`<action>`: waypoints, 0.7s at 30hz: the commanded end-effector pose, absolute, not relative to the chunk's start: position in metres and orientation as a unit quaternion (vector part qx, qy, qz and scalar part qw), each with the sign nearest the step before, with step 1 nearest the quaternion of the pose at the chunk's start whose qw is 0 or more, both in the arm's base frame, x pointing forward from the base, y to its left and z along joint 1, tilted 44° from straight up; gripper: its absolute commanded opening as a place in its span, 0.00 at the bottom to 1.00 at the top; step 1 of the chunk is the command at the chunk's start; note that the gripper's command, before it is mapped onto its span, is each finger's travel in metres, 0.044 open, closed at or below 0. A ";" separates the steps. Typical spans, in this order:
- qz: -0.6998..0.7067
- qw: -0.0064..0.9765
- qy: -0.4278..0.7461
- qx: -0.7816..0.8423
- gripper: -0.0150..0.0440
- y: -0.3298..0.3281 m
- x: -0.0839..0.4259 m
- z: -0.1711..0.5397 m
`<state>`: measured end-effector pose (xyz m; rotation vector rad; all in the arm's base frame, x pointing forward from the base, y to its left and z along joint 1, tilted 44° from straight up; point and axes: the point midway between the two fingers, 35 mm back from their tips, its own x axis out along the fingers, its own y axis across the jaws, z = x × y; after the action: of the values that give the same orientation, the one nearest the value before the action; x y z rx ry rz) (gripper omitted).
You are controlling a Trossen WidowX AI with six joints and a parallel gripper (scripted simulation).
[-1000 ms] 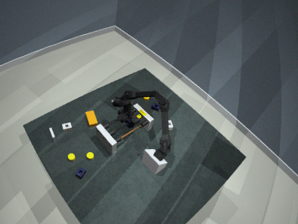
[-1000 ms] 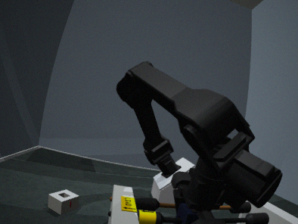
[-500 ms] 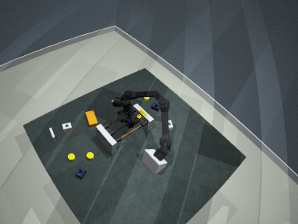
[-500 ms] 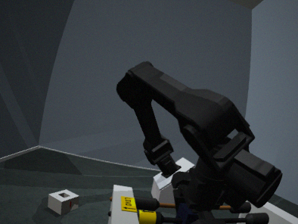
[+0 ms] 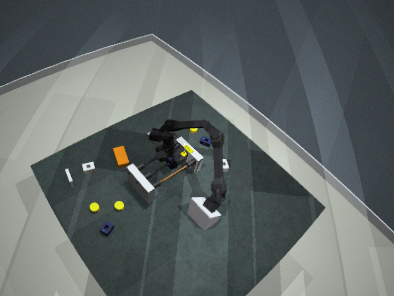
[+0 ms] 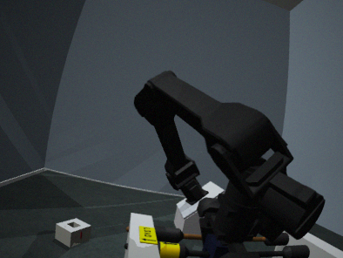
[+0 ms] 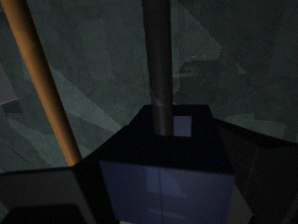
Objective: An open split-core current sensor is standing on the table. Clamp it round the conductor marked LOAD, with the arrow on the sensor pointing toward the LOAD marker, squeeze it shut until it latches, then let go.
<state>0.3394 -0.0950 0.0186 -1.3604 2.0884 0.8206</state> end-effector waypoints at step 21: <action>0.294 0.268 0.750 -0.528 0.25 -0.094 0.340 0.019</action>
<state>0.3404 -0.0949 0.0177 -1.3814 2.0603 0.8057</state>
